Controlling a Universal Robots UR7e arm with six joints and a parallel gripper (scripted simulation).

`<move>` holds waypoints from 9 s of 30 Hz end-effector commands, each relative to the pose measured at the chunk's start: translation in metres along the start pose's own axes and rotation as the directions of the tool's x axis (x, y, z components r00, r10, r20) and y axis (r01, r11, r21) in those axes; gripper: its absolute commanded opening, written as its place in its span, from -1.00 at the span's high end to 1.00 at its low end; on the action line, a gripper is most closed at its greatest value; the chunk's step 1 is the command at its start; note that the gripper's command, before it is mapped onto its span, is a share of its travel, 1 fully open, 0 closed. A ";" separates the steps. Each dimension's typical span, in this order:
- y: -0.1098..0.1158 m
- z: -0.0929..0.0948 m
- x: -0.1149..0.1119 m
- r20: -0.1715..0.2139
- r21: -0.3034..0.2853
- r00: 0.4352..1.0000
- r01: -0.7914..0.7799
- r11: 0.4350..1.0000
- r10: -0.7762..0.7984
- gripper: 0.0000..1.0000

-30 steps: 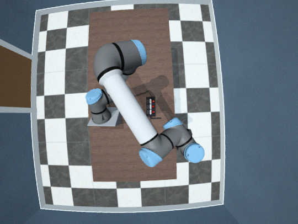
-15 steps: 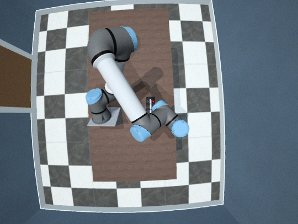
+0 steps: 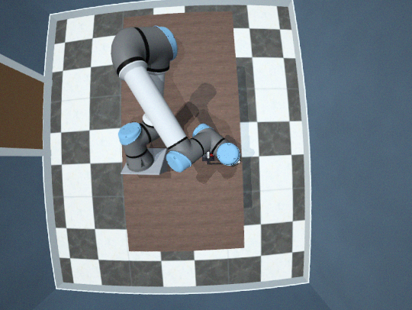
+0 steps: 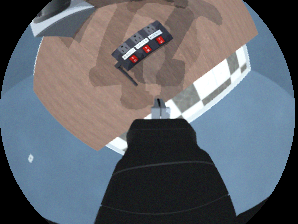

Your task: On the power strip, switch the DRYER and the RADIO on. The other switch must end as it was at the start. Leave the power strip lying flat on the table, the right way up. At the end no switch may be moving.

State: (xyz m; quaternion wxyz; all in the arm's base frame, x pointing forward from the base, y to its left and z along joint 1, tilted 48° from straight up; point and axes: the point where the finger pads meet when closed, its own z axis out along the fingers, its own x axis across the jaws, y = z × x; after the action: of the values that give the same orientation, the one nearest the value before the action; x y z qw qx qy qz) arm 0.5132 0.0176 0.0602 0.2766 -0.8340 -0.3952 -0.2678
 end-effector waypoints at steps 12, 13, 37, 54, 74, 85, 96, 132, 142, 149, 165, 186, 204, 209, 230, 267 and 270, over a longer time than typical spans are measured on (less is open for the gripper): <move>-0.055 0.020 0.015 -0.052 -0.053 0.952 0.298 0.953 -0.301 1.00; -0.057 0.021 0.015 -0.053 -0.054 0.950 0.306 0.951 -0.309 1.00; -0.062 0.023 0.016 -0.056 -0.059 0.941 0.331 0.942 -0.334 1.00; -0.062 0.023 0.016 -0.056 -0.059 0.941 0.331 0.942 -0.334 1.00; -0.062 0.023 0.016 -0.056 -0.059 0.941 0.331 0.942 -0.334 1.00; -0.062 0.023 0.016 -0.056 -0.059 0.941 0.331 0.942 -0.334 1.00; -0.072 0.076 0.010 -0.054 -0.059 0.941 0.331 0.942 -0.334 1.00; -0.085 0.108 0.007 -0.056 -0.058 0.941 0.331 0.942 -0.334 1.00; -0.085 0.108 0.007 -0.056 -0.058 0.941 0.331 0.942 -0.334 1.00; -0.085 0.108 0.007 -0.056 -0.058 0.941 0.331 0.942 -0.334 1.00; -0.085 0.108 0.007 -0.056 -0.058 0.941 0.331 0.942 -0.334 1.00; -0.069 0.067 0.011 -0.054 -0.059 0.941 0.331 0.942 -0.334 1.00; -0.062 0.023 0.016 -0.056 -0.059 0.941 0.331 0.942 -0.334 1.00; -0.062 0.023 0.016 -0.056 -0.059 0.941 0.331 0.942 -0.334 1.00; -0.062 0.023 0.016 -0.056 -0.059 0.941 0.331 0.942 -0.334 1.00; -0.062 0.023 0.016 -0.056 -0.059 0.941 0.331 0.942 -0.334 1.00; -0.062 0.023 0.016 -0.056 -0.059 0.941 0.331 0.942 -0.334 -1.00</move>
State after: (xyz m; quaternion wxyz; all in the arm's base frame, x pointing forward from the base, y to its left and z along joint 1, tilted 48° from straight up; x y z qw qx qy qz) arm 0.4768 0.0746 0.0699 0.2204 -0.7526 -0.5145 -0.3469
